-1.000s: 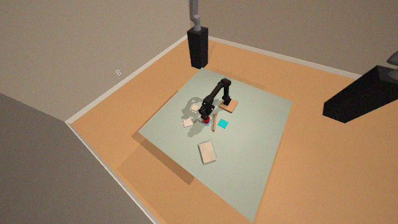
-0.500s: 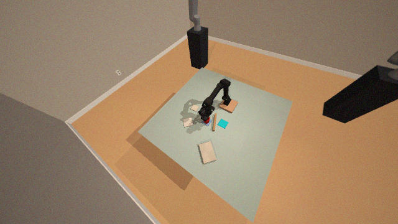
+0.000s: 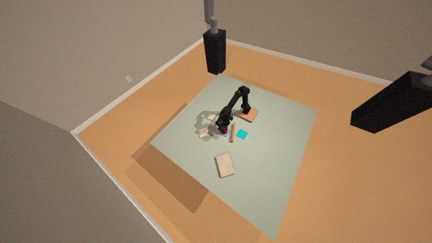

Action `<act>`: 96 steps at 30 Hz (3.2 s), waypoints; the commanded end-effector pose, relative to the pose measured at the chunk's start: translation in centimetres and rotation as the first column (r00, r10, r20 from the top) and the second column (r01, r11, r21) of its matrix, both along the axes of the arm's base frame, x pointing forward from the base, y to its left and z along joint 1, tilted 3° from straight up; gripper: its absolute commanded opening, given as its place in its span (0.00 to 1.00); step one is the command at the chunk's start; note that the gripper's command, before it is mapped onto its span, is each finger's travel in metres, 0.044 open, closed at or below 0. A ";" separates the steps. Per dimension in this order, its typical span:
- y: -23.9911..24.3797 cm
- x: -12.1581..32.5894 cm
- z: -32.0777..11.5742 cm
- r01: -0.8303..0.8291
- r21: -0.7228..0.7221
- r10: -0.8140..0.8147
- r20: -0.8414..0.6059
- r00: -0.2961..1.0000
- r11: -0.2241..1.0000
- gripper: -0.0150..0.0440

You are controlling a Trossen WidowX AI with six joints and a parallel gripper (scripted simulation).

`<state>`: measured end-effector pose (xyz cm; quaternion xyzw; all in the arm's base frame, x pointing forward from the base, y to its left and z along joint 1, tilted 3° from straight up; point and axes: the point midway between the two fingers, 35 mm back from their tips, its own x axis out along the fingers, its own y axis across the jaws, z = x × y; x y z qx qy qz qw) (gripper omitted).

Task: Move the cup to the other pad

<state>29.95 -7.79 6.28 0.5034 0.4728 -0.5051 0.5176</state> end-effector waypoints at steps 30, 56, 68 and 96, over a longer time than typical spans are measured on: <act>0.3 -0.2 5.5 -0.004 -0.002 0.004 -0.001 1.000 1.000 0.25; 1.2 -0.6 5.4 -0.008 0.001 0.008 -0.002 1.000 1.000 0.25; 3.8 -1.6 5.4 -0.005 0.001 0.005 -0.002 1.000 1.000 0.25; 9.4 -3.6 5.3 -0.005 0.006 0.005 -0.004 1.000 1.000 0.25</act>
